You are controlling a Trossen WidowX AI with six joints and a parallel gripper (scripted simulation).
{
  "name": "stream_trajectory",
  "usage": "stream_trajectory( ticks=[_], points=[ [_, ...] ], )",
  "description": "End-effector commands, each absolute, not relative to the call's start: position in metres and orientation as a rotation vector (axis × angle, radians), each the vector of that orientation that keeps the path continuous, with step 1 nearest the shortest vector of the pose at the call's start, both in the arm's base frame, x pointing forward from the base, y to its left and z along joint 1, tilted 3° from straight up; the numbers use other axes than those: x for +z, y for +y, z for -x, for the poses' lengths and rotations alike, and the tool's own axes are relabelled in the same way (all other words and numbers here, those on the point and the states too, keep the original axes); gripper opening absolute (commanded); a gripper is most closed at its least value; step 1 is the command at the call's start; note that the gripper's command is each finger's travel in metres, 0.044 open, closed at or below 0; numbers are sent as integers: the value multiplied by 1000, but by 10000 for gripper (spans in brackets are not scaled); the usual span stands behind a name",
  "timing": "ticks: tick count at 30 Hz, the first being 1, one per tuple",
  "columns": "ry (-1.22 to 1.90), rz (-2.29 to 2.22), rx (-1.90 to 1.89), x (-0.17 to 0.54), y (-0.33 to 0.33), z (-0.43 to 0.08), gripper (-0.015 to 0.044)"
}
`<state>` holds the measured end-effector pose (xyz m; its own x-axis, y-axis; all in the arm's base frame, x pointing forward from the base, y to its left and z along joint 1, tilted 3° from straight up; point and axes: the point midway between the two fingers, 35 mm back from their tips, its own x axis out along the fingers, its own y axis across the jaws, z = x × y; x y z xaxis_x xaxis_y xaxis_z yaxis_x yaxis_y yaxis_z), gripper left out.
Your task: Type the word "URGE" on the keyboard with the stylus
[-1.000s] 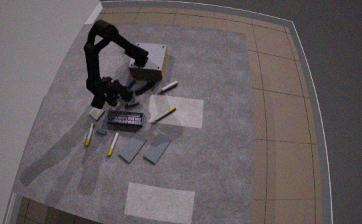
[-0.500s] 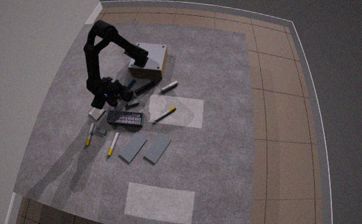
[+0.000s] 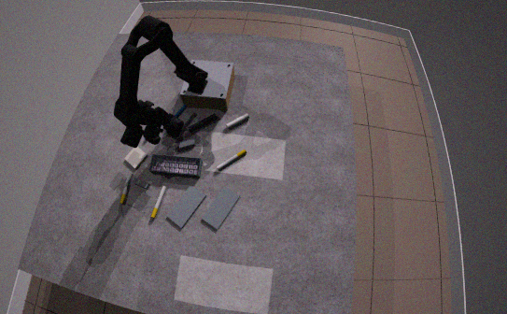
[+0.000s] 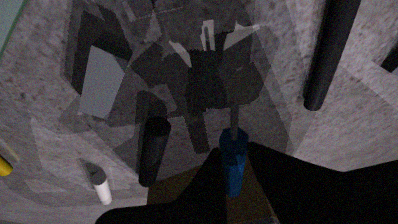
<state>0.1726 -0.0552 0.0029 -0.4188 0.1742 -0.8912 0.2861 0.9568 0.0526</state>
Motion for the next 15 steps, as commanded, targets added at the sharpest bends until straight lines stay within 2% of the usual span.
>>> stream_trajectory(
  ticks=[1,15],
  points=[
    [2013,-328,-129,3,-56,-175,0],
    [2011,-327,-129,9,-71,-221,0]
  ],
)
